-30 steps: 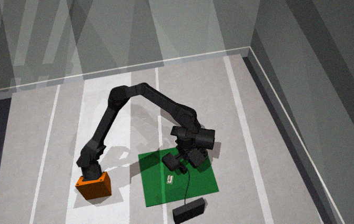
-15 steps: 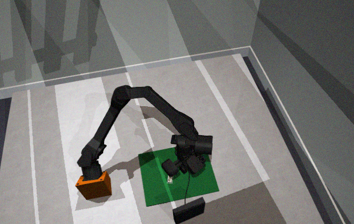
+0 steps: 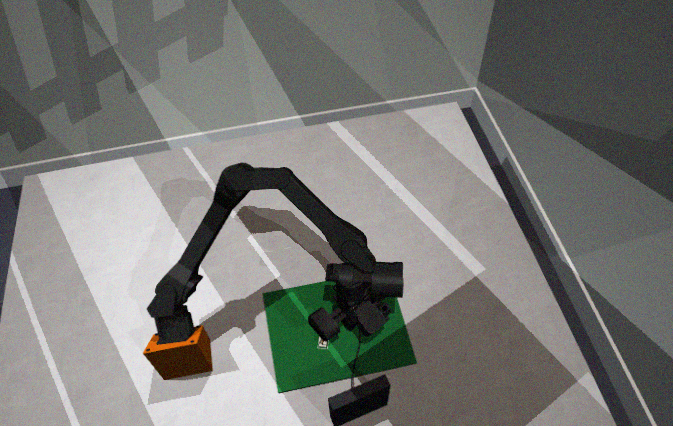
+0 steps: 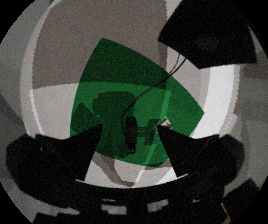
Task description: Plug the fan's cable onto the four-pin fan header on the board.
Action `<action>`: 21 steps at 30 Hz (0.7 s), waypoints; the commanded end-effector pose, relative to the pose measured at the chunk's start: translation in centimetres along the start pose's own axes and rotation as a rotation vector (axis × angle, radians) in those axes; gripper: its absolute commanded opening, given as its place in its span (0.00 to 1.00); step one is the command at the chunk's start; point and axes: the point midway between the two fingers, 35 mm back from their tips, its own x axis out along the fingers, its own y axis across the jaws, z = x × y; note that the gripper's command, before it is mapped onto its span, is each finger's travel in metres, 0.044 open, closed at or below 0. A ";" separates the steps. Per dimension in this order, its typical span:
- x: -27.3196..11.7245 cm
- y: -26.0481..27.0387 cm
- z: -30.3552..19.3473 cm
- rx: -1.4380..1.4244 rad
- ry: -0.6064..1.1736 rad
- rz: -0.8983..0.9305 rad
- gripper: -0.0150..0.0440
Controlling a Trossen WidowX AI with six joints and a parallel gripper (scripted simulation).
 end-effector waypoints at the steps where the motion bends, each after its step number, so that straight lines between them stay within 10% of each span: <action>1: 0.8 -0.1 -0.1 0.006 0.009 -0.001 1.00; 11: 1.8 -0.1 -0.2 0.006 0.010 0.000 1.00; 21: 1.6 -0.1 -0.1 0.000 0.004 -0.002 0.56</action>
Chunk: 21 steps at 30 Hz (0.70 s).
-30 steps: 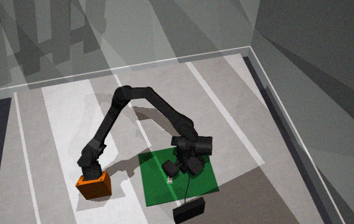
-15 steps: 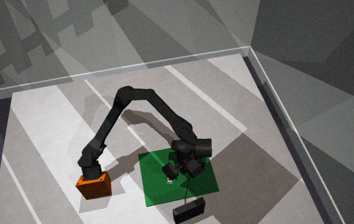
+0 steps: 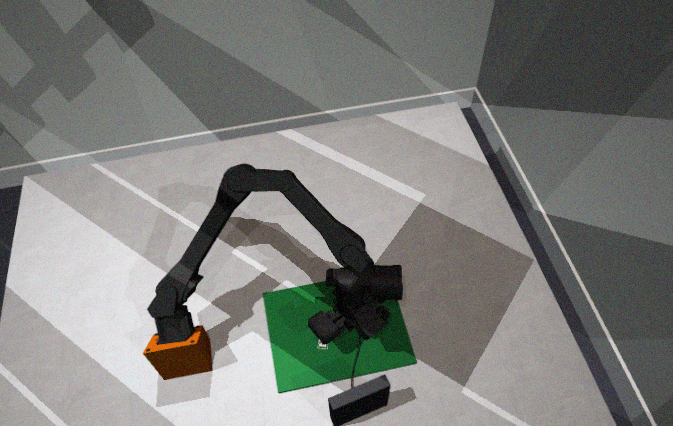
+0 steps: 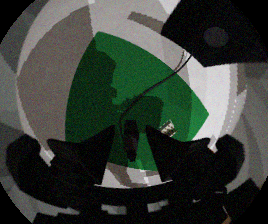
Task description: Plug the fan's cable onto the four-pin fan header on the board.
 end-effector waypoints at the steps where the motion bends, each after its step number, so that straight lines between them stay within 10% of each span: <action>1: 0.0 0.0 0.0 -0.001 0.000 0.000 0.51; 6: 0.0 0.0 0.0 -0.001 0.000 0.000 0.29; 21: -4.9 -0.2 0.1 -0.046 0.004 0.001 0.25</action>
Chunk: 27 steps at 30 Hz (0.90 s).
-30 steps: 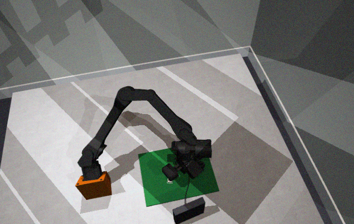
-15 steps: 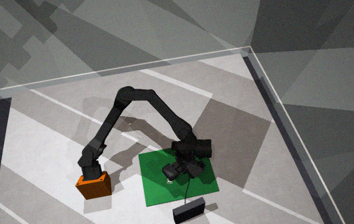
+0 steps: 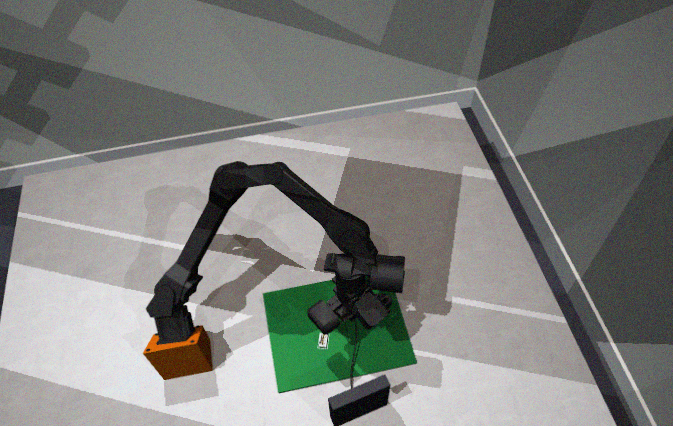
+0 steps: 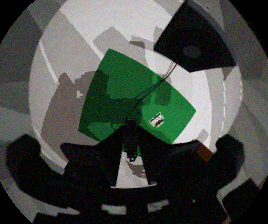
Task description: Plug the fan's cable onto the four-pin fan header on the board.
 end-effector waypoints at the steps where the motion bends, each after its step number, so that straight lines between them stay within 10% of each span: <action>1: 0.3 -0.4 -0.2 -0.074 0.005 -0.016 0.25; 27: 0.2 -3.0 -0.5 -0.973 0.012 -0.014 0.25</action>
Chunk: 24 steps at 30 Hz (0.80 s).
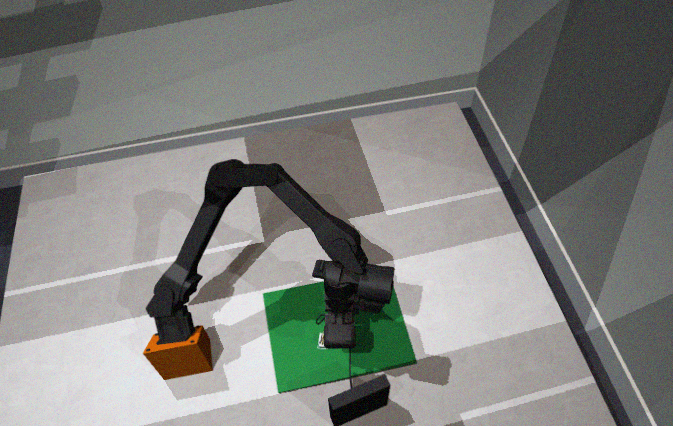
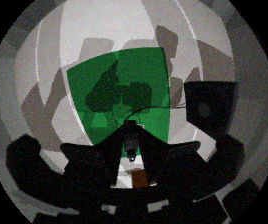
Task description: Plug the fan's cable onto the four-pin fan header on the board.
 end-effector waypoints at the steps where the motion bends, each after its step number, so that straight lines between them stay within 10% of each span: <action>1: -0.1 -0.2 -0.3 -0.122 -0.001 -0.006 0.25; 24: 0.0 -1.3 -2.4 -0.918 0.003 -0.006 0.25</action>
